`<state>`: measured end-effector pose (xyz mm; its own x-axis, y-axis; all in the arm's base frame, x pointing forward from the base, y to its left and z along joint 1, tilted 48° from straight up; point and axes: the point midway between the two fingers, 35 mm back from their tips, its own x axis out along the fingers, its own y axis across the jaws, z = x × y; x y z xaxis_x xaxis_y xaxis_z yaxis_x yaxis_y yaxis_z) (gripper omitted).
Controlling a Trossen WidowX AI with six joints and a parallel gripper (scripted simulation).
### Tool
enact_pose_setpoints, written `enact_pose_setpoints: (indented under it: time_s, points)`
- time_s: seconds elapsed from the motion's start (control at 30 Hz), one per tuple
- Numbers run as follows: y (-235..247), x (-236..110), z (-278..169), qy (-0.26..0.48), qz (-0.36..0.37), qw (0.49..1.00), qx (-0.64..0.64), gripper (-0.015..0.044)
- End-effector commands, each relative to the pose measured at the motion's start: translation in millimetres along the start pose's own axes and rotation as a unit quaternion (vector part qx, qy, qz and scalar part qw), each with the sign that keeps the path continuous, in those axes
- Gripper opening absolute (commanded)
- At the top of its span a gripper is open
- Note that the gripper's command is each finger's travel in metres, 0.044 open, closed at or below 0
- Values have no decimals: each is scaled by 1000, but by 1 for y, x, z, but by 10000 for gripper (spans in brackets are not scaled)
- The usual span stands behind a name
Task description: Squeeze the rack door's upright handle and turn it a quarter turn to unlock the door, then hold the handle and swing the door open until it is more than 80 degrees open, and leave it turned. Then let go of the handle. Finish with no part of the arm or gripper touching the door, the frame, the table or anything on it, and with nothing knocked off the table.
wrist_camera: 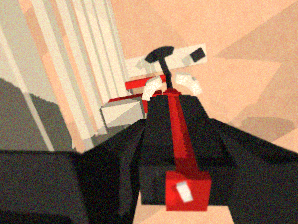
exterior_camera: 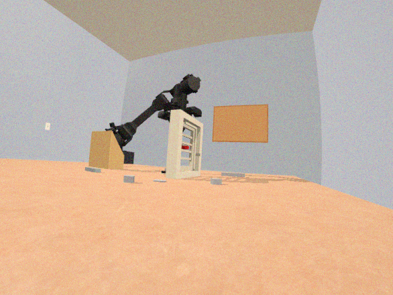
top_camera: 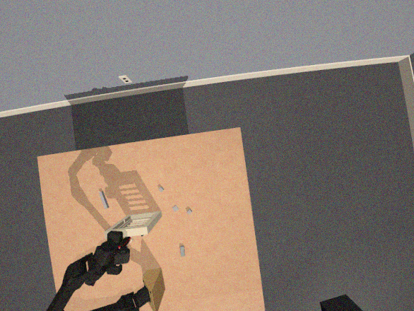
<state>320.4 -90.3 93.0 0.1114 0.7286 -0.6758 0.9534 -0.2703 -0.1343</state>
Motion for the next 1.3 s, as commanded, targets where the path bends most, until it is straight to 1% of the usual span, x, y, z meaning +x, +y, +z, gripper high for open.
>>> enact_pose_setpoints:
  time_s: [0.0,0.53,0.7,1.27]
  points:
    - [0,0,0,1,0,1000,2,132]
    - [0,0,0,1,0,1000,2,27]
    - [-1,0,0,1,0,1000,-13,27]
    - [-12,0,10,1,-1,984,-176,27]
